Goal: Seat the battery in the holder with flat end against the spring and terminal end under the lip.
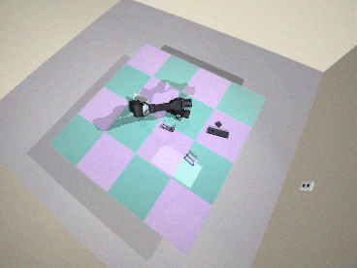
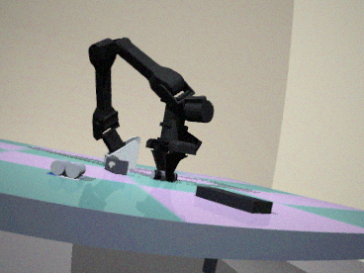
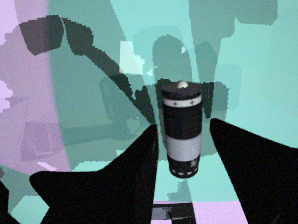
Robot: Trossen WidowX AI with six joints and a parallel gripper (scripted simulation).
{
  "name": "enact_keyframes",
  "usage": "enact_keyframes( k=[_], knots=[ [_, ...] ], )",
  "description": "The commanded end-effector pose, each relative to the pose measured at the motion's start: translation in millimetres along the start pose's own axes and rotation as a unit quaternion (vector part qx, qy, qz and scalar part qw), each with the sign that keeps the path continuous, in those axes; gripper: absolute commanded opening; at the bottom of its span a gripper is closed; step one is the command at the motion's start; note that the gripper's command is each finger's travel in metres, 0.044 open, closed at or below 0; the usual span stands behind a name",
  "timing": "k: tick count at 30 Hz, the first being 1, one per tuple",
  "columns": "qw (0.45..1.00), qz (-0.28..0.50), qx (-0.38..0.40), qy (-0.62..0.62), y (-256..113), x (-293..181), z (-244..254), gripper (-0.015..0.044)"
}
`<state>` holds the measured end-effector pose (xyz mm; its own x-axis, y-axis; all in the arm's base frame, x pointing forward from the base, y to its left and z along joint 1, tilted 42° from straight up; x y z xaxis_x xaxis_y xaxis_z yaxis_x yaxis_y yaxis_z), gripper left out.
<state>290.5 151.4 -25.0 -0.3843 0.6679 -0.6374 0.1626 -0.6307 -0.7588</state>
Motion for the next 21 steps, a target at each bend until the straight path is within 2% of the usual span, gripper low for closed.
enact_keyframes(
  k=[1, 8, 13, 18, 21],
  knots=[
    [1.0, 0.003, 0.002, -0.005, 2, 0, 2, 0.0134],
    [1.0, 0.003, 0.002, -0.005, 2, 0, 2, 0.0087],
    [1.0, 0.003, 0.002, -0.005, 1, 0, 2, 0.0084],
    [1.0, 0.002, 0.001, -0.005, -41, 1, 1, 0.0084],
    [1.0, 0.002, 0.001, -0.005, -48, 1, 2, 0.0084]
  ],
)
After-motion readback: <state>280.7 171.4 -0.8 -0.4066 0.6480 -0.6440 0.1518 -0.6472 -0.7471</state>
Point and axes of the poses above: the point midway between the two fingers, 35 mm back from their tips, its own y axis out along the fingers, its own z axis across the jaws, x = y × z, the point moved 5 cm from there along -y, back along the fingers, and after that the axes turned 6 degrees about -y, right-handed, at the moved point
